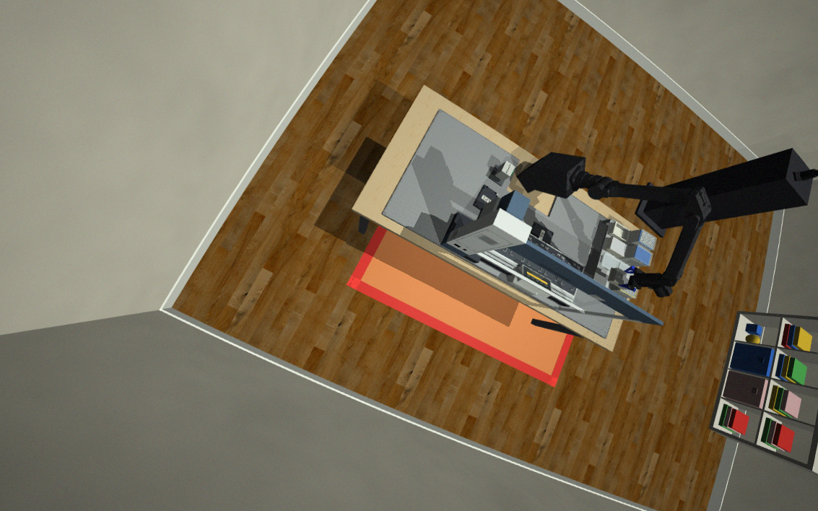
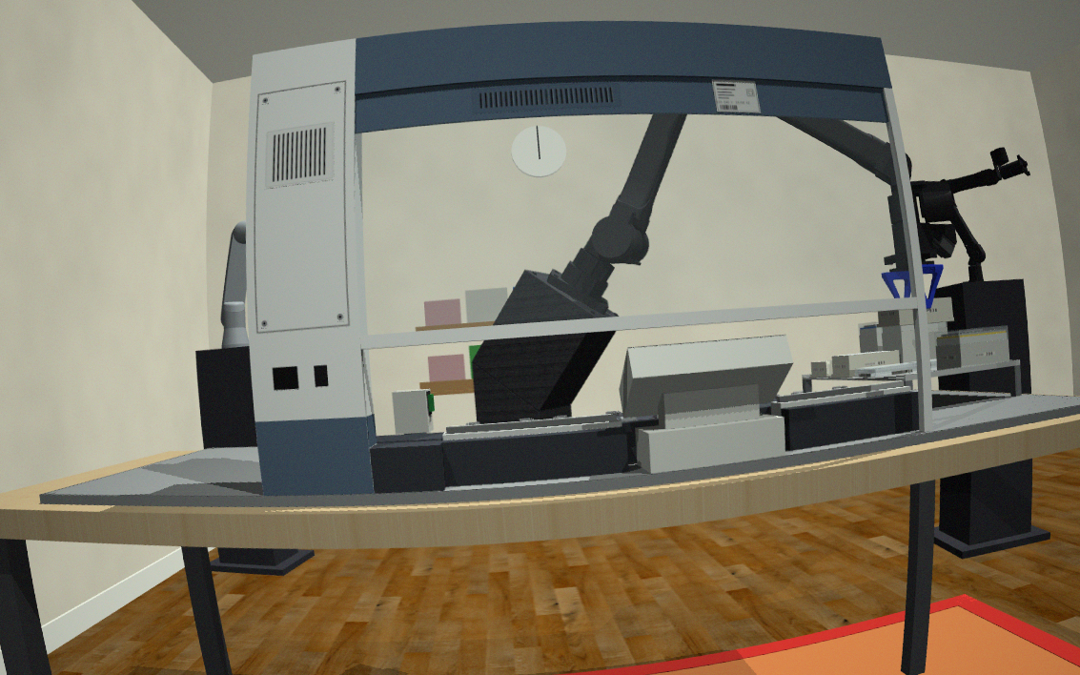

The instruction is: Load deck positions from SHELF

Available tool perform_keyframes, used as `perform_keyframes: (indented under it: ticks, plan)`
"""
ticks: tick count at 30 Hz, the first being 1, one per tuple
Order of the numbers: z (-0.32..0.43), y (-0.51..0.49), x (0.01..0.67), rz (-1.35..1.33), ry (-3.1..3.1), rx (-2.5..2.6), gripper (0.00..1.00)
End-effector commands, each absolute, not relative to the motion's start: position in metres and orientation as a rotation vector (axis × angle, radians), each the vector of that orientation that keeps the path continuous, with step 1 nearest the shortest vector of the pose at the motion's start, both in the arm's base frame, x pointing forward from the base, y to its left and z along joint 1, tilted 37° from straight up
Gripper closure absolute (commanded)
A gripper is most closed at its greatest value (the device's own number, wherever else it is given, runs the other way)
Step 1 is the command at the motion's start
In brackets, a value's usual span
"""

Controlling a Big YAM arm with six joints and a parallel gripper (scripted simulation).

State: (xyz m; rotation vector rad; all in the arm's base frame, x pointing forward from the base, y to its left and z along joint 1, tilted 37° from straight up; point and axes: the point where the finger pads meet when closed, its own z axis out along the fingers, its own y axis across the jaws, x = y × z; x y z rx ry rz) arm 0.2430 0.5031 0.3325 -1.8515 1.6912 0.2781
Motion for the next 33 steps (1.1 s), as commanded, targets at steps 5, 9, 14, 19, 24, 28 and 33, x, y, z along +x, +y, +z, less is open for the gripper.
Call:
perform_keyframes:
  ticks: [5,9,14,19,24,28,33]
  plan:
    - [0.363,0.505,0.250,0.287,1.661,-1.825,1.00]
    - [0.386,0.489,0.243,0.294,1.638,-1.801,1.00]
    - [0.400,0.485,0.242,0.298,1.629,-1.791,1.00]
    - [0.406,0.481,0.238,0.299,1.627,-1.792,1.00]
    - [0.398,0.477,0.237,0.291,1.645,-1.808,1.00]
    - [0.416,0.473,0.236,0.298,1.627,-1.790,1.00]
    - [0.415,0.472,0.235,0.295,1.638,-1.801,1.00]
